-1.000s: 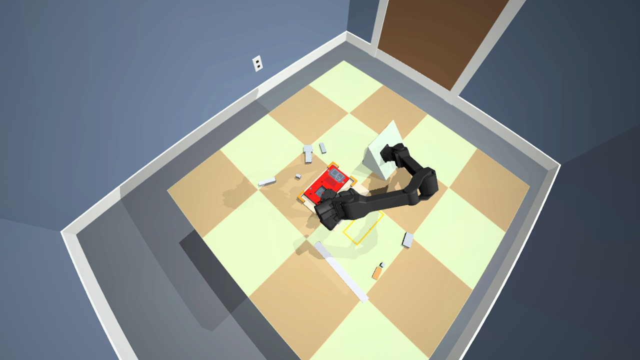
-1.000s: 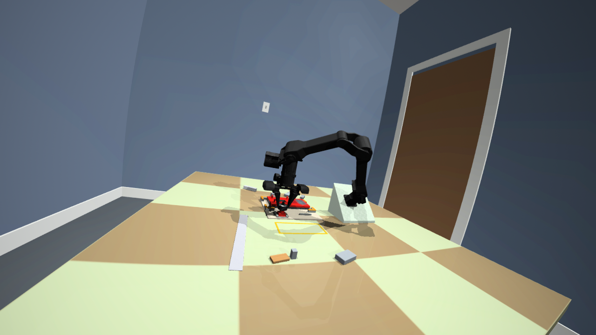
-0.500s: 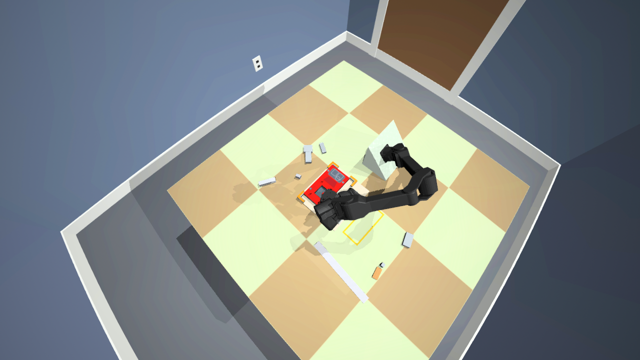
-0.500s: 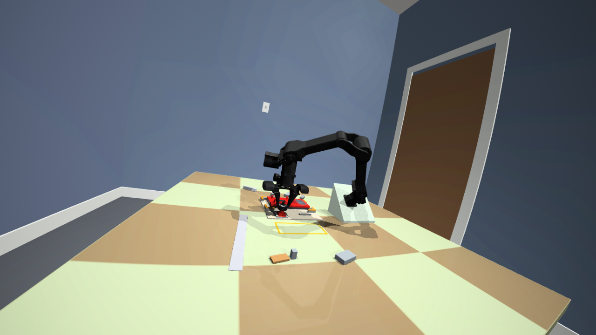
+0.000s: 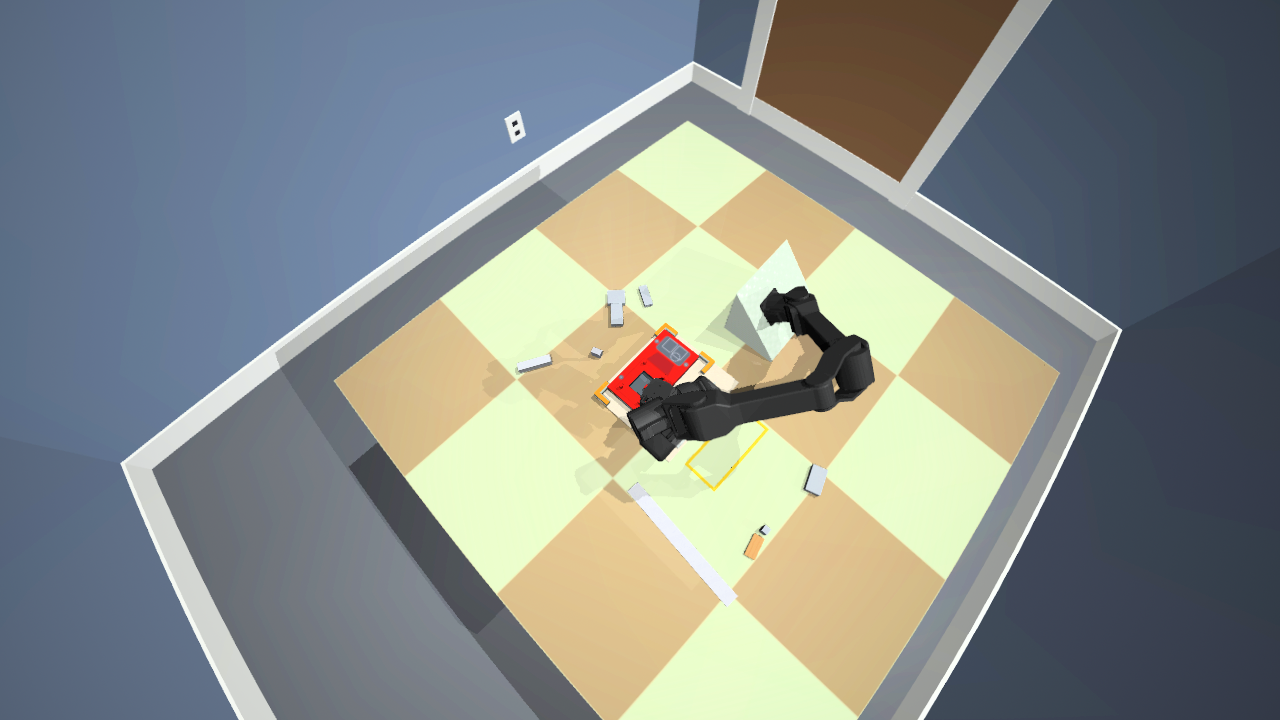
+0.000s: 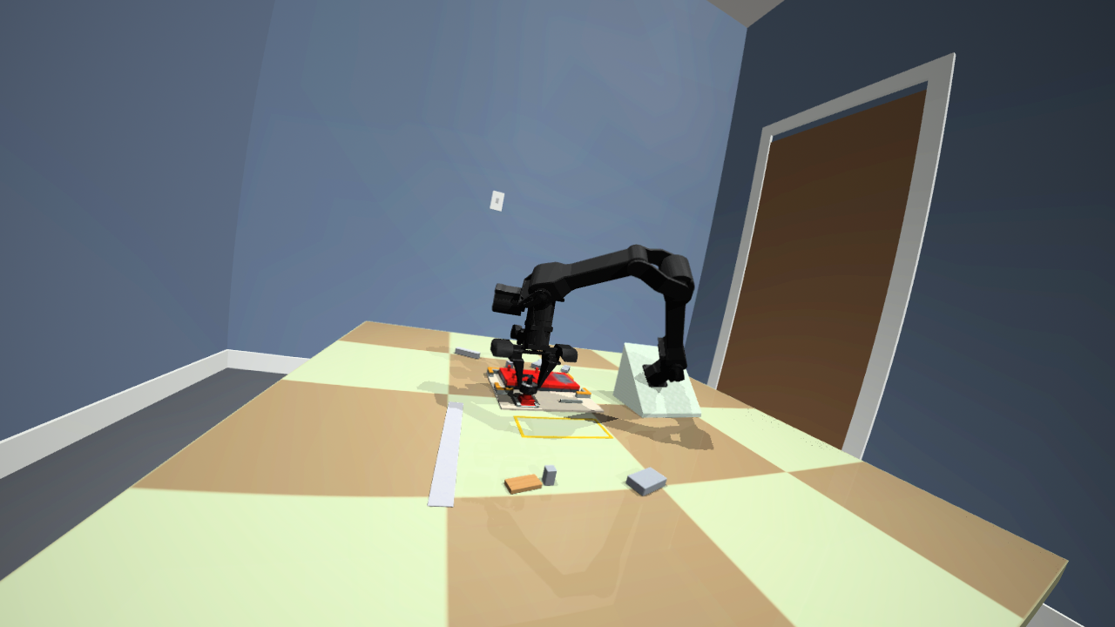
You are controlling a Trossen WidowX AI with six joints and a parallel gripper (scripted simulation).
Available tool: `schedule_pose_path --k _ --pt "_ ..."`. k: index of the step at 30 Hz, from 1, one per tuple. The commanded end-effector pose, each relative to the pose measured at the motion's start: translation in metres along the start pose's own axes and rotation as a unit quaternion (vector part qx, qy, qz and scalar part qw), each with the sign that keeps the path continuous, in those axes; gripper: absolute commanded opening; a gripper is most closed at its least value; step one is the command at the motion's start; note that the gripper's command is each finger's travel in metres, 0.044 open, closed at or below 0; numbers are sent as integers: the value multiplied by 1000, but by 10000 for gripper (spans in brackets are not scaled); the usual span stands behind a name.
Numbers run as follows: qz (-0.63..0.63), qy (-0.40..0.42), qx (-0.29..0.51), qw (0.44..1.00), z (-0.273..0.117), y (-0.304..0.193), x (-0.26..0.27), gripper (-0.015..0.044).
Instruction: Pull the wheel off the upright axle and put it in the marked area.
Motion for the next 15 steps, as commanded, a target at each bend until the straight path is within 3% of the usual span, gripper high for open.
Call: schedule_pose_path --k 1,15 --pt "7 10 -3 1000 -16 2 -2 0" --pt "8 10 -2 1000 -20 2 -2 0"
Point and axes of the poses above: the point midway between the two fingers, 35 mm back from their tips, its own z axis out along the fingers, its own x axis across the jaws, y = z × x, the point moved 2 cm from there along -z, back along the fingers
